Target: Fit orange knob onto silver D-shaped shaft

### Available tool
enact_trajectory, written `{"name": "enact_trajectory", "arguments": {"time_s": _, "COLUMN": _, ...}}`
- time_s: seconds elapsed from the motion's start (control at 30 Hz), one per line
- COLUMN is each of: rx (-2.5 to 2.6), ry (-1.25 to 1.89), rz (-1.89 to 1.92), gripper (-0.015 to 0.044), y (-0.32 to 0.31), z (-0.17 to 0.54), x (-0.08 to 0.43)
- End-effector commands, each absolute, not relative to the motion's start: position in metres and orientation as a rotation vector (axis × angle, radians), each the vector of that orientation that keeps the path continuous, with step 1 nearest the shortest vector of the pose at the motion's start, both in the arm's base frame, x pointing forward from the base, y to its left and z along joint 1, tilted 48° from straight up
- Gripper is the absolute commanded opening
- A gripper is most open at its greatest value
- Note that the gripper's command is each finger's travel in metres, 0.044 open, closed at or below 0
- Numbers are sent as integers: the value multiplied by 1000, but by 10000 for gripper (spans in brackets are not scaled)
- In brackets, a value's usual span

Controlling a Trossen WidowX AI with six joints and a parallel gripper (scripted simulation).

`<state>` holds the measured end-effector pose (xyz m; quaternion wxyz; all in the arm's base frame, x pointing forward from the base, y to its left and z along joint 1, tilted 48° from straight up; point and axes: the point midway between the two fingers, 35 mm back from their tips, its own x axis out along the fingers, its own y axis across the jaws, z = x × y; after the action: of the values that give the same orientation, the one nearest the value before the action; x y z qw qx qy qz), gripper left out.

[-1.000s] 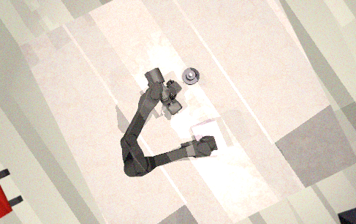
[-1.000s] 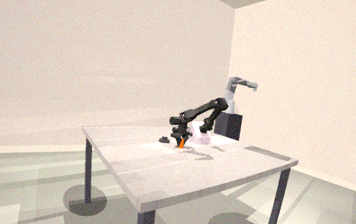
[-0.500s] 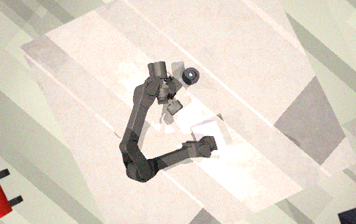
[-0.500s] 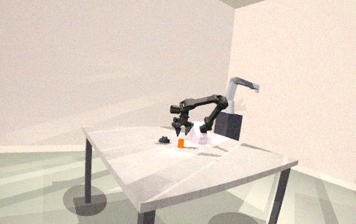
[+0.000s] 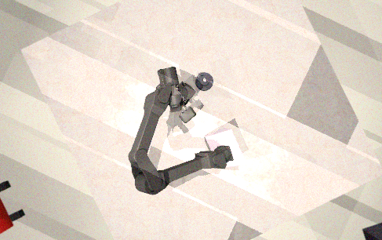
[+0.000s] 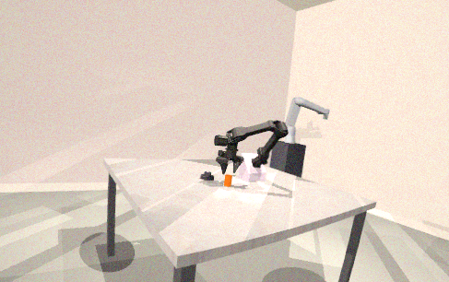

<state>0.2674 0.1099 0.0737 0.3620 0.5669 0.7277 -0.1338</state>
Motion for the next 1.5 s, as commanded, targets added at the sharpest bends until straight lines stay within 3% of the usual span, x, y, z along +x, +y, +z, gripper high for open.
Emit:
{"name": "enact_trajectory", "arguments": {"time_s": 0.0, "rx": 1464, "ry": 1876, "rz": -345, "gripper": 440, "y": 116, "z": 69, "x": 267}}
{"name": "enact_trajectory", "arguments": {"time_s": 1.17, "rx": 1467, "ry": 1879, "rz": -341, "gripper": 440, "y": 155, "z": 34, "x": 260}}
{"name": "enact_trajectory", "arguments": {"time_s": 1.47, "rx": 1467, "ry": 1879, "rz": -341, "gripper": 204, "y": 155, "z": 34, "x": 260}}
